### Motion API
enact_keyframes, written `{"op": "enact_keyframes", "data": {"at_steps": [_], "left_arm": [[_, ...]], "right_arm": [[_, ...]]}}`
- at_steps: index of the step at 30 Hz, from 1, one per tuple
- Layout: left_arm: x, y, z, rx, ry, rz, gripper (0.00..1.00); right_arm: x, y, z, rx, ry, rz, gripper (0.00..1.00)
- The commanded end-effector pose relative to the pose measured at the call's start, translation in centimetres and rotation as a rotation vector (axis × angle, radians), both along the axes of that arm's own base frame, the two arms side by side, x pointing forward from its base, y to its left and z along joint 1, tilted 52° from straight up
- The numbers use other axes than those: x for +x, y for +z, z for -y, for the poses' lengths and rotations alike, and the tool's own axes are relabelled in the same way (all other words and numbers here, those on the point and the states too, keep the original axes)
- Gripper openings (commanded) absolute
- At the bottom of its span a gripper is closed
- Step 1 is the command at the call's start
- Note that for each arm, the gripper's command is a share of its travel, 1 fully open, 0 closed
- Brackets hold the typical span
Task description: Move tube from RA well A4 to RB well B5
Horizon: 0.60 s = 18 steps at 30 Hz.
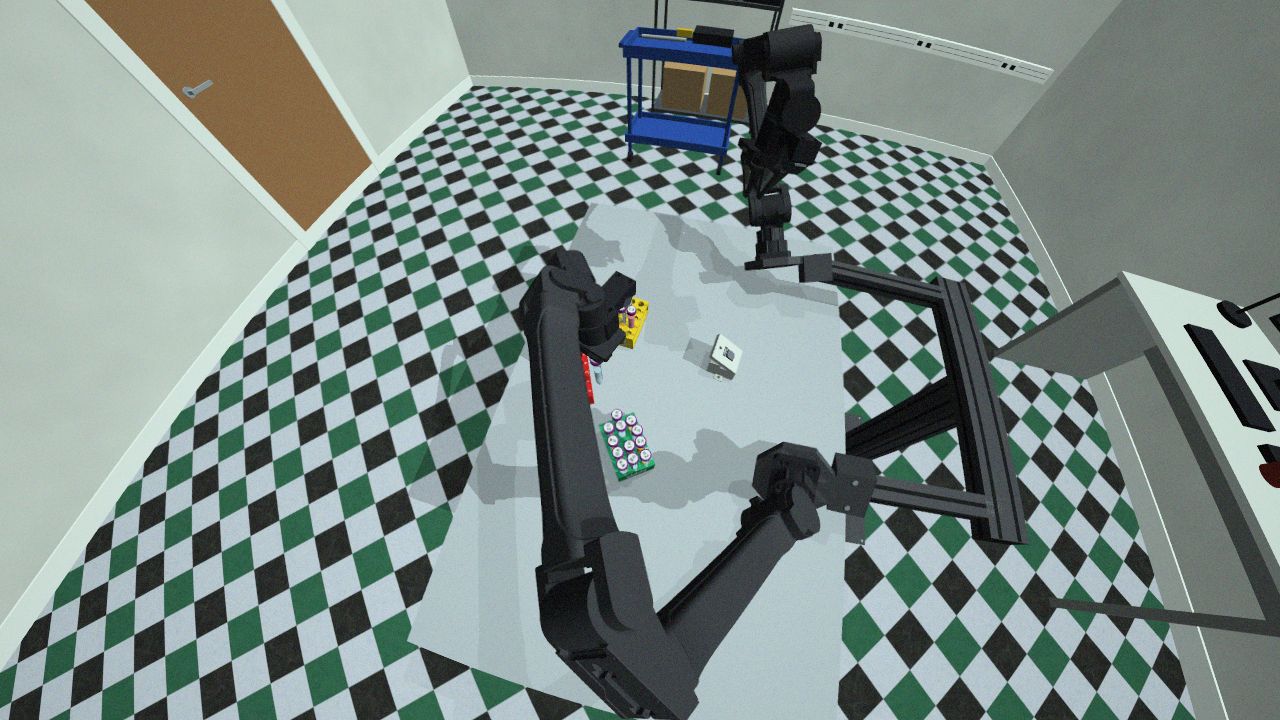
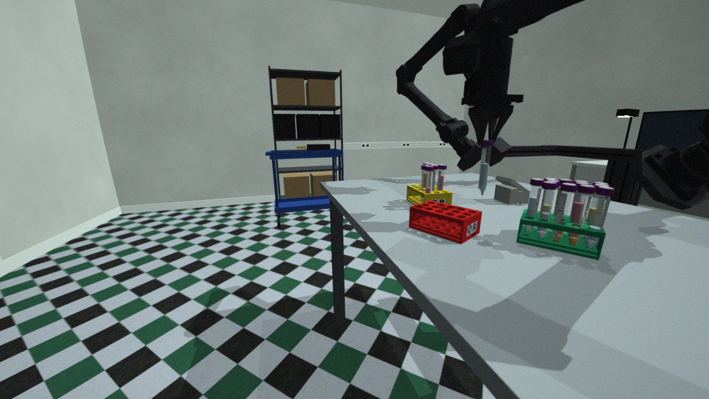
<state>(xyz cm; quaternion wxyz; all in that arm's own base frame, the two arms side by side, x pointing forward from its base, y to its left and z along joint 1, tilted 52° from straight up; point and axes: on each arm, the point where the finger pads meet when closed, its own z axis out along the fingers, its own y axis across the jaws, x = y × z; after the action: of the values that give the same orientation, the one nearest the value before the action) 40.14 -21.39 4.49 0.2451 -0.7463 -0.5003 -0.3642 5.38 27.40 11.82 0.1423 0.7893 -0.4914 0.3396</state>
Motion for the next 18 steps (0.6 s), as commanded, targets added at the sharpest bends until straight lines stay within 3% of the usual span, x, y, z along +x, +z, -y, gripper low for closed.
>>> {"op": "enact_keyframes", "data": {"at_steps": [1,18], "left_arm": [[1.9,1.5,0.0,-0.015,0.008,0.008,0.0],[4.0,2.4,-0.6,-0.006,0.008,0.0,0.0]], "right_arm": [[-0.1,0.5,-1.2,0.033,0.001,-0.001,0.3],[-0.1,0.5,-1.2,0.033,0.001,-0.001,0.3]]}}
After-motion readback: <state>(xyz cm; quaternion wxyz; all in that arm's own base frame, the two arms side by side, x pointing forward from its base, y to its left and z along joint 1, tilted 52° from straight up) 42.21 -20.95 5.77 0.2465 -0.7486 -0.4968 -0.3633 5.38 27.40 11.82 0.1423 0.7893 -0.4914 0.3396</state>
